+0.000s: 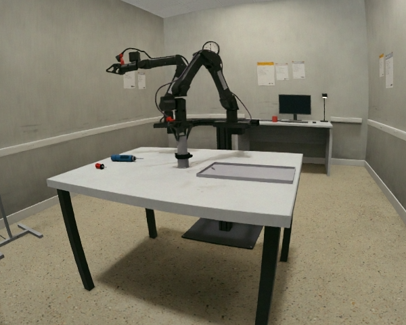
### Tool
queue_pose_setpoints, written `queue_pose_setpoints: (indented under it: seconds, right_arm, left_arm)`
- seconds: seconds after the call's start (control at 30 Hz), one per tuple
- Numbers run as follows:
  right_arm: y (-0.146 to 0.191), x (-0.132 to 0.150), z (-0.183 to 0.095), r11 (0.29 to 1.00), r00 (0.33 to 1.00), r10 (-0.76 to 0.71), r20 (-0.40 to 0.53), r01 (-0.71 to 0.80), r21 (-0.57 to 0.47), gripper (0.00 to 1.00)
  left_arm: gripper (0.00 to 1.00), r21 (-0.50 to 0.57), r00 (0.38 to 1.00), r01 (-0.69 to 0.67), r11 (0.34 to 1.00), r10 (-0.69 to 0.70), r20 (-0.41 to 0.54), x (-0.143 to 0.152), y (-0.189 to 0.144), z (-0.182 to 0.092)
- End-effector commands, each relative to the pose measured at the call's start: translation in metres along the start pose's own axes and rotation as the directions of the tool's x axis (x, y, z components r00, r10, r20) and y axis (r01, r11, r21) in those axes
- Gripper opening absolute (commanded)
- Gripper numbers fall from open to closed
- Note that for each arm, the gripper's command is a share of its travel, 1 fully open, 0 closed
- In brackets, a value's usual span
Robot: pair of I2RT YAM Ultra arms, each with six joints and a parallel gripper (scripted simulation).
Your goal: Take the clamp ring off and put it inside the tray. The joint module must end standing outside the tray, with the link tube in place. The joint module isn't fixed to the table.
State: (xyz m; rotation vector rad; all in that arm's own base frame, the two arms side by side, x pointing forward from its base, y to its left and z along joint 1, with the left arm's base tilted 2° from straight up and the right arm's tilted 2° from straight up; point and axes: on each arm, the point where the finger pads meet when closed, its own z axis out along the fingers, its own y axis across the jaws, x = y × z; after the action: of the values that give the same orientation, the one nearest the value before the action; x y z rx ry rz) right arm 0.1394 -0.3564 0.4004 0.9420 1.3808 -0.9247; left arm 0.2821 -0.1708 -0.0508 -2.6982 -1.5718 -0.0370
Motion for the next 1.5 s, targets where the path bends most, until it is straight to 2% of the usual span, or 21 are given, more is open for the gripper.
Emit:
queue_pose_setpoints:
  seconds: [0.0, 1.47]
  right_arm:
    - [0.0008, -0.0089, -0.0021, 1.0, 1.0, -0.001, 0.025, 0.001, -0.001, 1.0]
    - [0.0008, -0.0089, -0.0021, 1.0, 1.0, -0.001, 0.025, 0.001, -0.001, 1.0]
  left_arm:
    - [0.49, -0.01, 1.0, -0.004, 1.0, 0.004, 0.003, -0.0013, 0.0026, -0.0036]
    - [0.48, -0.01, 1.0, -0.004, 1.0, 0.004, 0.003, -0.0013, 0.0026, -0.0036]
